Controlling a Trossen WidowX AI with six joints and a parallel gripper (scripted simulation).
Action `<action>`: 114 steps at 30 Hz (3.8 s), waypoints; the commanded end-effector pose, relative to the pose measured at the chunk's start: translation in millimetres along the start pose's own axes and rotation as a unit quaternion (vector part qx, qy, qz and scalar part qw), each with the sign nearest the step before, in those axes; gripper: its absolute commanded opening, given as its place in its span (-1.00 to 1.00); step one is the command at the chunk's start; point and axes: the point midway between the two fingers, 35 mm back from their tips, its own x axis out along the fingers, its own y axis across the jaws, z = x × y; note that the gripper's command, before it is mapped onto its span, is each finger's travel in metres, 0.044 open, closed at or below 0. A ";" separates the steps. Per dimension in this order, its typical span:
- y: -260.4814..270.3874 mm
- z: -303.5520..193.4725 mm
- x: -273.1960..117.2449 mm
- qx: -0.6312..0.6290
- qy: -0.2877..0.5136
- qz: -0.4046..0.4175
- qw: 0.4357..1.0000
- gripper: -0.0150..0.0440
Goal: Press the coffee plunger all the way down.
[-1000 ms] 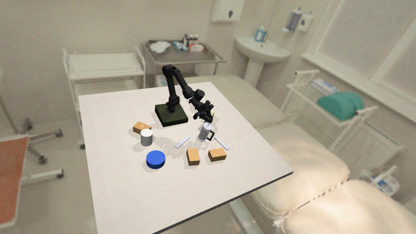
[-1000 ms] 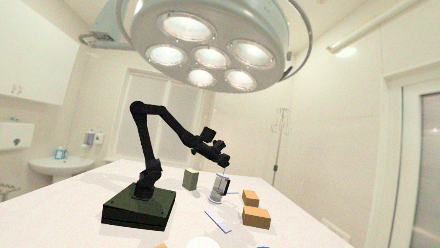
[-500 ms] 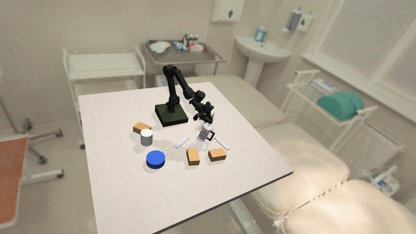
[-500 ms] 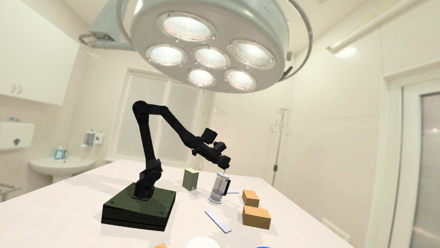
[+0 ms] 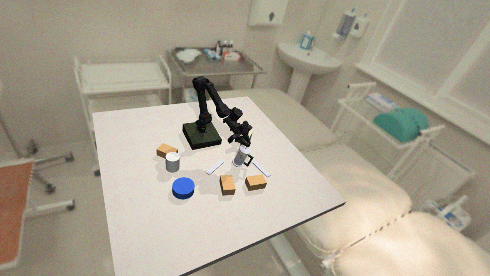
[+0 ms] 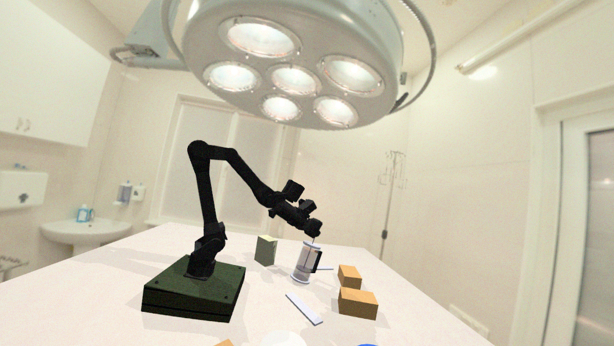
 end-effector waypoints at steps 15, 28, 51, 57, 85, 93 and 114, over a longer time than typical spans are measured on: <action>0.0 -15.5 7.9 0.000 0.029 0.000 1.000 -0.09; -0.1 -14.3 9.4 0.000 0.029 0.000 1.000 -0.09; -0.1 -12.7 11.7 0.000 0.029 0.000 1.000 -0.09; -0.2 -12.3 12.3 0.000 0.029 0.000 1.000 -0.09; -0.3 -10.8 14.6 0.000 0.029 0.000 1.000 -0.09; -0.3 -9.7 15.1 0.000 0.029 0.000 1.000 -0.09; -0.3 -4.8 13.2 0.000 0.019 0.000 1.000 0.54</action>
